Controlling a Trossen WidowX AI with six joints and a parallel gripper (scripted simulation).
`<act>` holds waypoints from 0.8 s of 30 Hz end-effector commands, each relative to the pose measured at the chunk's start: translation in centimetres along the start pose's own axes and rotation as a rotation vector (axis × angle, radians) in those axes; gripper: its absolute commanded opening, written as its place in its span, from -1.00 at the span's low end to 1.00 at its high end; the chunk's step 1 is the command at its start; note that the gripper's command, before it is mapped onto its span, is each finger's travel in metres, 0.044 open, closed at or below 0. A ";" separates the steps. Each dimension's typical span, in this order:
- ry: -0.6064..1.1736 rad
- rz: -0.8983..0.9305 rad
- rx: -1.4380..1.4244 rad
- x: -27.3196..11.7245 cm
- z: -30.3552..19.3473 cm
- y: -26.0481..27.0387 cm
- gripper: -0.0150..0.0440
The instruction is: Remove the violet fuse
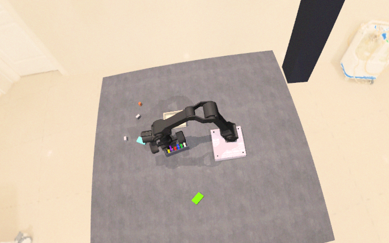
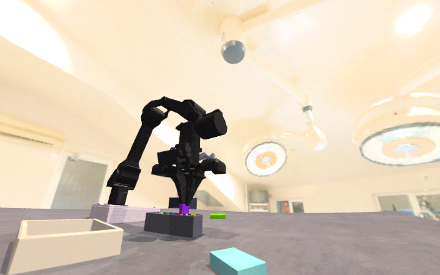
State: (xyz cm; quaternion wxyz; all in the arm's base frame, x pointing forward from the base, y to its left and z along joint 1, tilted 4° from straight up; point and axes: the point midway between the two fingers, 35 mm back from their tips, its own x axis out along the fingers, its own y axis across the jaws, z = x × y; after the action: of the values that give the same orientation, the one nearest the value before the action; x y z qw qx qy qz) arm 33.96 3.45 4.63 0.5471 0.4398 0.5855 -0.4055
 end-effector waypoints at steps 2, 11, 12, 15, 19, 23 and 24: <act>-0.003 0.000 -0.002 -0.3 0.1 0.0 -0.49; -0.004 0.000 -0.001 -0.7 0.1 0.0 -0.49; -0.004 0.000 -0.001 -0.8 0.1 0.0 -0.49; -0.004 -0.001 -0.001 -0.9 0.1 0.0 -0.49; -0.004 -0.001 -0.001 -1.1 0.1 0.0 -0.49; -0.004 -0.001 -0.001 -1.3 0.1 0.0 -0.49; -0.004 -0.001 -0.001 -1.3 0.1 0.0 -0.49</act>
State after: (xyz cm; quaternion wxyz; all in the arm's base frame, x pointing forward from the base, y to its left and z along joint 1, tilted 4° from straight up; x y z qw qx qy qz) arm 33.94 3.37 5.81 0.5466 0.4404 0.5851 -0.4062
